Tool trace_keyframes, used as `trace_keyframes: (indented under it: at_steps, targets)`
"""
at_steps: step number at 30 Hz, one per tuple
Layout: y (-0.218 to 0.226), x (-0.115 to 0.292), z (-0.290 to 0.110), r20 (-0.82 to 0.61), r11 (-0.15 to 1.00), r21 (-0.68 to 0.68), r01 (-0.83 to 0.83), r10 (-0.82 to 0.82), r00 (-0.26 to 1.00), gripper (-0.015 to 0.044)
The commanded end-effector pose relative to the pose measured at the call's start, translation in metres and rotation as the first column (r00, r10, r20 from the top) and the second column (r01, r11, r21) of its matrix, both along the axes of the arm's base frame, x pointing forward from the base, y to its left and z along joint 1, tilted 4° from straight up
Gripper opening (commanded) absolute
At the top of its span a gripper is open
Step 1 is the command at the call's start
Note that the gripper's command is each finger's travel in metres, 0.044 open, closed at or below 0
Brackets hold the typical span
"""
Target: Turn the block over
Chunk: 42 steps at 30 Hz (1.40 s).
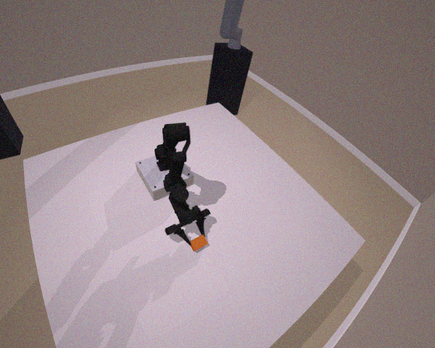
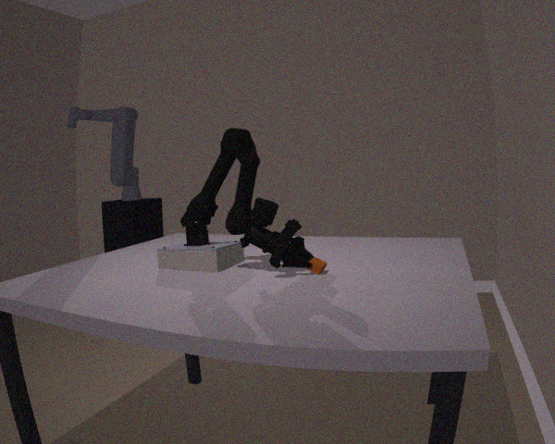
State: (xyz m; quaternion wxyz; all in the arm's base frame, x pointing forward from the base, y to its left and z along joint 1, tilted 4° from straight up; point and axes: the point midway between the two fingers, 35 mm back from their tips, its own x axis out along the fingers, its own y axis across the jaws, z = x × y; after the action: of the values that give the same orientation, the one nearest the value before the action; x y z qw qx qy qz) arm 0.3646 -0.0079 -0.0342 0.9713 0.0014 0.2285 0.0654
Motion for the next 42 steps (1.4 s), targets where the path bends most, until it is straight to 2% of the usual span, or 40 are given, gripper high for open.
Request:
trace_keyframes:
  at_steps: [1,20,36,37,42]
  targets:
    - [0.002,-0.0106,-0.0019,0.034,1.0,0.016,-0.003,0.003,0.999,0.0]
    - [0.002,-0.0119,0.0023,0.061,1.0,0.019,-0.003,0.002,0.998,0.0]
    - [0.002,-0.0119,0.0023,0.061,1.0,0.019,-0.003,0.002,0.998,0.042]
    - [0.002,-0.0119,0.0023,0.061,1.0,0.019,-0.003,0.002,0.998,0.044]
    - [0.002,-0.0119,0.0023,0.061,1.0,0.019,-0.003,0.002,0.998,0.044]
